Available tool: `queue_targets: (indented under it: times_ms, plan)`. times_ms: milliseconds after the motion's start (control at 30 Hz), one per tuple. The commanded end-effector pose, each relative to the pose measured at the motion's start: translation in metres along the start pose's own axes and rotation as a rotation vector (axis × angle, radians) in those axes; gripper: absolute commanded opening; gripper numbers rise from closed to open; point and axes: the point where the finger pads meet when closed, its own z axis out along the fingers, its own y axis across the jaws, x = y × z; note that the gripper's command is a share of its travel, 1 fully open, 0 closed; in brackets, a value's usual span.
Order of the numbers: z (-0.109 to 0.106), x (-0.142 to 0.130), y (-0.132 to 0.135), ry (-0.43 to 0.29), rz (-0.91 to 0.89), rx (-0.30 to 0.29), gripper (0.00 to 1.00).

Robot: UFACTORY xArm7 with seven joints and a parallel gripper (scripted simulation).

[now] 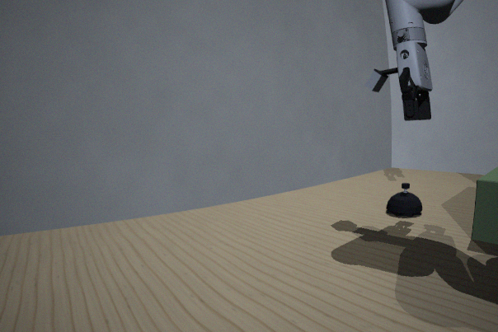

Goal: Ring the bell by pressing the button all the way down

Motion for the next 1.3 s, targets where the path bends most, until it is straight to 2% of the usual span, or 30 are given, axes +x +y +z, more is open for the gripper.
queue_targets:
  times_ms: [0, 167, 400, 433, 1267]
  plan:
    - [0.034, 0.021, 0.004, 0.028, 0.008, 0.022, 1.0]
    - [0.059, 0.033, 0.008, 0.049, 0.013, 0.035, 1.0]
    - [0.06, 0.034, 0.008, 0.049, 0.013, 0.035, 1.0]
    - [0.06, 0.034, 0.008, 0.049, 0.013, 0.035, 0.0]
    - [0.06, 0.034, 0.008, 0.049, 0.013, 0.035, 0.0]
